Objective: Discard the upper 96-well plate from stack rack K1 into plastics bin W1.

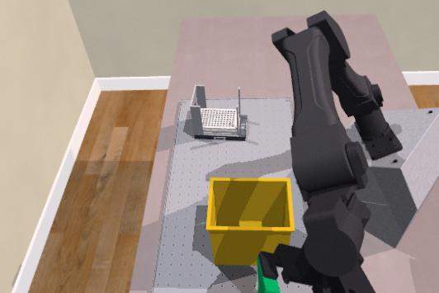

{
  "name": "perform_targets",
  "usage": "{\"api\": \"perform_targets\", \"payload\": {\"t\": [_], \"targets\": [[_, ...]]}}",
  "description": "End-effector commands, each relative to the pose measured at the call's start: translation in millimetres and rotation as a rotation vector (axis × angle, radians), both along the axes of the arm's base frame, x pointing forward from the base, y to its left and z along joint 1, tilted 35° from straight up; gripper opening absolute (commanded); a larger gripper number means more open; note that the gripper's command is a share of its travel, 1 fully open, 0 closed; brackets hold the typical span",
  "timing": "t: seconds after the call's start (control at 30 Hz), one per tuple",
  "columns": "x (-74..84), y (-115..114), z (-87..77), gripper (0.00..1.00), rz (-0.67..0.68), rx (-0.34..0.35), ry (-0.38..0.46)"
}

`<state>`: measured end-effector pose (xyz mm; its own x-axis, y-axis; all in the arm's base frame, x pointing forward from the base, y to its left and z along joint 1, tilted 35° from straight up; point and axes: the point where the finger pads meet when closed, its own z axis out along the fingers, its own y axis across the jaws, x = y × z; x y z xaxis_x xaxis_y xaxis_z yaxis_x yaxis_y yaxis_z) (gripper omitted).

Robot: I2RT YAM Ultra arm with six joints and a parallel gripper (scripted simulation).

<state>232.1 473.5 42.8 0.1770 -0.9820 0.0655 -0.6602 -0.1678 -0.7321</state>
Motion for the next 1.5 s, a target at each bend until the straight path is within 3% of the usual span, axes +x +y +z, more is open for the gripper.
{"api": "perform_targets", "payload": {"t": [0.0,0.53,0.63,0.83,1.1,1.47], "targets": [[-2.1,3,5.3,1.0,0.005,0.015,-0.003],[-2.1,3,5.3,1.0,0.005,0.015,-0.003],[10.4,-4,12.0,1.0,-0.075,0.055,0.016],[32.4,-16,24.9,1.0,-0.075,0.055,0.015],[32.4,-16,24.9,1.0,-0.075,0.055,0.015],[72.6,-50,42.7,1.0,-0.243,0.112,0.053]]}}
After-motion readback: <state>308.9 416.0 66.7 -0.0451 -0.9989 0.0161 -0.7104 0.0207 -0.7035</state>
